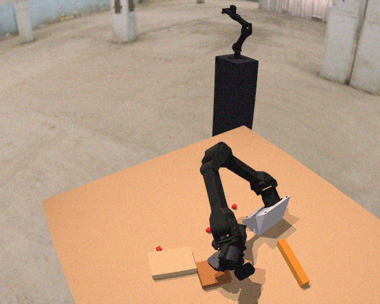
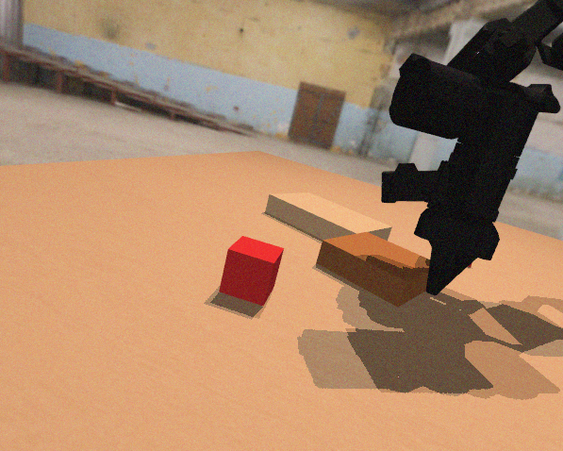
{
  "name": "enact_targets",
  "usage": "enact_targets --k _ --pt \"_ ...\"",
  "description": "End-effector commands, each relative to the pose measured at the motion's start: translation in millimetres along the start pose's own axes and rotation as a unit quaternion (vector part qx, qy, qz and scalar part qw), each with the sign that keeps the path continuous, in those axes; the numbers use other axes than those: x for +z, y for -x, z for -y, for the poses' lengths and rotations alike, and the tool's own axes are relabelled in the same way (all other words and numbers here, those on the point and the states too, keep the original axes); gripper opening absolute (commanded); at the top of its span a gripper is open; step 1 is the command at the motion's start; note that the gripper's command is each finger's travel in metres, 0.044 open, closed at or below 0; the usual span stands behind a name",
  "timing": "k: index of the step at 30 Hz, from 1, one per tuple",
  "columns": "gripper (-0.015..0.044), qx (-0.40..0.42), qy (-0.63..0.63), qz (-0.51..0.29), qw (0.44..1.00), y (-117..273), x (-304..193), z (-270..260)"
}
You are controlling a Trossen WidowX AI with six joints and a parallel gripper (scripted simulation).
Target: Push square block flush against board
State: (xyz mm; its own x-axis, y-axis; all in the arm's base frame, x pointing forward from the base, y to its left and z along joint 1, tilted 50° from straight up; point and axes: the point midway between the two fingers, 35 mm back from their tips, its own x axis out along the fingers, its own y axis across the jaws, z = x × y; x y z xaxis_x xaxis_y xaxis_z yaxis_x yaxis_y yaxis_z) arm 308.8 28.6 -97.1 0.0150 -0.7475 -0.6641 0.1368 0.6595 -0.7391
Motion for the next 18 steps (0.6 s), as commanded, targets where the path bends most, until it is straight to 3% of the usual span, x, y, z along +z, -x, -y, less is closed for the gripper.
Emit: enact_targets --k 1,18 --pt "0.0000 -0.007 -0.001 0.001 1.000 -3.4 5.2 2.9" --pt "0.0000 -0.006 -0.001 0.001 1.000 -3.3 -18.7 -0.1"
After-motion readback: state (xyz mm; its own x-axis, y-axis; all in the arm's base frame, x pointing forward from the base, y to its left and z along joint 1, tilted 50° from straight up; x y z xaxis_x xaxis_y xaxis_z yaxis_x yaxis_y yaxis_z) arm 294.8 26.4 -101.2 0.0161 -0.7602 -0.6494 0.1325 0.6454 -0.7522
